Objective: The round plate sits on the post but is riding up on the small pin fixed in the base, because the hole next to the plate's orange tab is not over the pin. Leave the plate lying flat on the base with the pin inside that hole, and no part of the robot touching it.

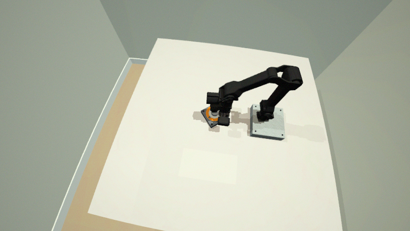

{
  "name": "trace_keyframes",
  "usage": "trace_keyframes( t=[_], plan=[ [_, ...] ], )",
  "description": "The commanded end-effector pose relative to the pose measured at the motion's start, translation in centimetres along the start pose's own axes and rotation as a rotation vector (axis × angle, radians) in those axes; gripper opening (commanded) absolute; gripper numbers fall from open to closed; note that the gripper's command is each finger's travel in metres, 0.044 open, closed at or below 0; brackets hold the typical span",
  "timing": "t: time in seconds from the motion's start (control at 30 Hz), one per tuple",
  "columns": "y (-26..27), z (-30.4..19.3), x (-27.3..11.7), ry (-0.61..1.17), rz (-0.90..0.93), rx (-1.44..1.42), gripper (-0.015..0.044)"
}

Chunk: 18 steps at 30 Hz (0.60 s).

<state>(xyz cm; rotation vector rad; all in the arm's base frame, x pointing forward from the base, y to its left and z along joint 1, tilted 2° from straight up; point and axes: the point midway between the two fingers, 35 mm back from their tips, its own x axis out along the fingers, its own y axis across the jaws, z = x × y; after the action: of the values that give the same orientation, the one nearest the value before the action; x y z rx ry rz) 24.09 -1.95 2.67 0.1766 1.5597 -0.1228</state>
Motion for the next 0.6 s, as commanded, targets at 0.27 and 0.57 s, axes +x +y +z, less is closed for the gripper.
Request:
trace_keyframes(
  t=[0.27,0.57],
  plan=[
    [-1.6,-0.3,-0.3,-0.005,-0.005,0.002,0.0000],
    [-2.6,-0.2,-0.3,-0.005,-0.006,0.002,0.0000]
  ],
)
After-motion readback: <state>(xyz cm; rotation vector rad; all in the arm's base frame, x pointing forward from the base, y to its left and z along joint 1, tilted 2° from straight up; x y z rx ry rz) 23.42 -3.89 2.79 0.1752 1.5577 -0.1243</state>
